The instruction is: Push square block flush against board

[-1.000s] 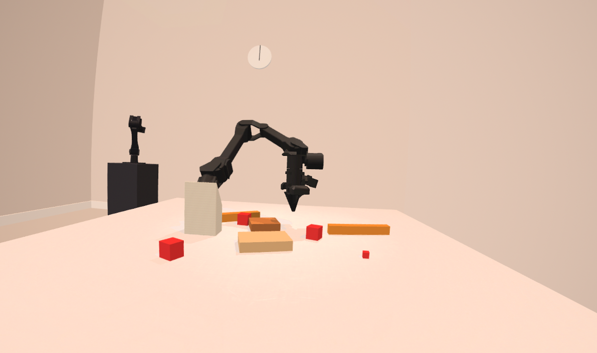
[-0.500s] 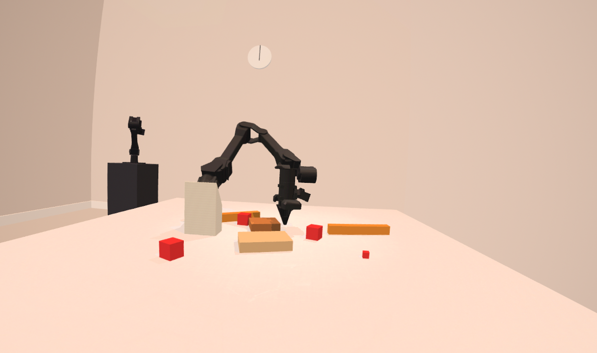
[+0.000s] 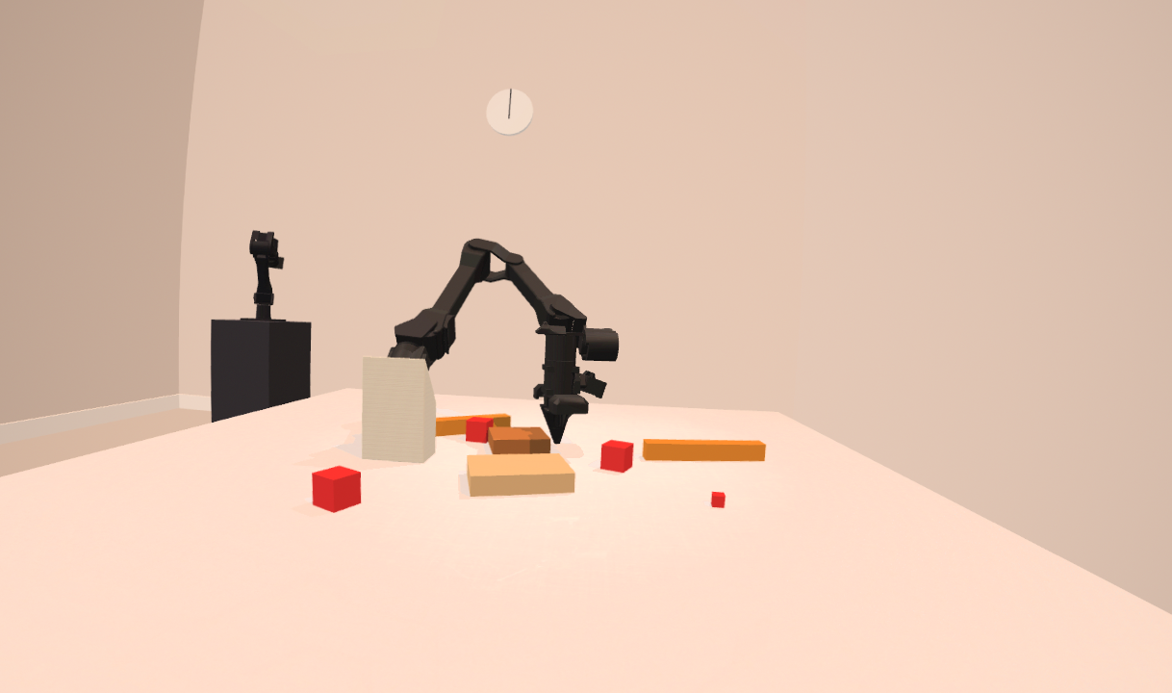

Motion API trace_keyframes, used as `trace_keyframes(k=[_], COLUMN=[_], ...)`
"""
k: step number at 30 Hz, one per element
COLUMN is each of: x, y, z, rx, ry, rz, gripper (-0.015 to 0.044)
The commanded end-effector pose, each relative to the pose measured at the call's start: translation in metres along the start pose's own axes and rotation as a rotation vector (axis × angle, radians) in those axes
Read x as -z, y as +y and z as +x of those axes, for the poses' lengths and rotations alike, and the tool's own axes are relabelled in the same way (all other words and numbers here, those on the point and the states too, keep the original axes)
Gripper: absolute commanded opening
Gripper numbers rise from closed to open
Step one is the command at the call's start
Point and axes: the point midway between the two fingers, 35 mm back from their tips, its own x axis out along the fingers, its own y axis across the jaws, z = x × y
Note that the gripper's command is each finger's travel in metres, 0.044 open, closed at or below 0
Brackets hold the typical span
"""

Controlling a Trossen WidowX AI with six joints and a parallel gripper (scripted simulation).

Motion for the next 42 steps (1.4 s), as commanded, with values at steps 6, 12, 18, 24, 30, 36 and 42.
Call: trace_keyframes(k=[6,12,18,24,30,36,42], x=[0.008,0.012,0.016,0.020,0.024,0.023,0.013], y=[-0.001,-0.001,-0.001,-0.001,-0.001,-0.001,-0.001], z=[0.001,0.001,0.001,0.001,0.001,0.001,0.001], rx=[-0.001,0.000,0.000,0.000,0.000,0.000,0.001], ry=[0.003,0.004,0.004,0.004,0.005,0.005,0.004], rz=[0.007,0.007,0.007,0.008,0.008,0.008,0.007], gripper=[0.0000,0.0000,0.0000,0.0000,0.0000,0.0000,0.0000])
